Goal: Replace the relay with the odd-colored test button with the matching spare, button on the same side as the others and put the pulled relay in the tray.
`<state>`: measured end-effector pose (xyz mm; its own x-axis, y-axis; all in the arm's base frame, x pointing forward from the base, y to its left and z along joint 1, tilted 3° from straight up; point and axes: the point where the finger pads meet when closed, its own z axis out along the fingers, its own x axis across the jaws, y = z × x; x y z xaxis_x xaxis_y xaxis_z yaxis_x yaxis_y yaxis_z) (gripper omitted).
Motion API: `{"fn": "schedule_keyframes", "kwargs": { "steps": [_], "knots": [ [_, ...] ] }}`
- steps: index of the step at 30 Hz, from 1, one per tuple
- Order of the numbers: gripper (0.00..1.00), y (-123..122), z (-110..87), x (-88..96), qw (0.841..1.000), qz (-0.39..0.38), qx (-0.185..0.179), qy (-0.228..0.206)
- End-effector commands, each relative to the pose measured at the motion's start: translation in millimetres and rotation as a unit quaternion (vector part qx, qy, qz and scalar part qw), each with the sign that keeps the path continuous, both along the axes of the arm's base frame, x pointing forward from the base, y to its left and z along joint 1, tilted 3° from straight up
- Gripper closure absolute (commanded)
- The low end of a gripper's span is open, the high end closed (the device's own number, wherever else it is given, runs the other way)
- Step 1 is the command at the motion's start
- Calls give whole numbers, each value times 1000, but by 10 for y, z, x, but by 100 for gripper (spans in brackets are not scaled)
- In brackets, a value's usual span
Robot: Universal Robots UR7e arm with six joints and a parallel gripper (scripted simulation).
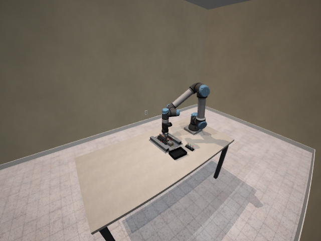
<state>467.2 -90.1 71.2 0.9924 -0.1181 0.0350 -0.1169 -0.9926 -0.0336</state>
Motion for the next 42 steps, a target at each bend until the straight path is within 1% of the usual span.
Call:
{"fn": "schedule_keyframes", "kwargs": {
  "steps": [1, 15, 20, 32, 37, 42],
  "knots": [
    [100, -2, -3, 4, 1000, 0, 0, -1],
    [100, -2, -8, 4, 1000, 0, 0, -1],
    [100, -19, 592, -20, 1000, 0, 0, -1],
    [100, -19, 592, -20, 1000, 0, 0, -1],
    [100, -22, 694, -25, 1000, 0, 0, -1],
    [100, -22, 694, -25, 1000, 0, 0, -1]
  ]
}}
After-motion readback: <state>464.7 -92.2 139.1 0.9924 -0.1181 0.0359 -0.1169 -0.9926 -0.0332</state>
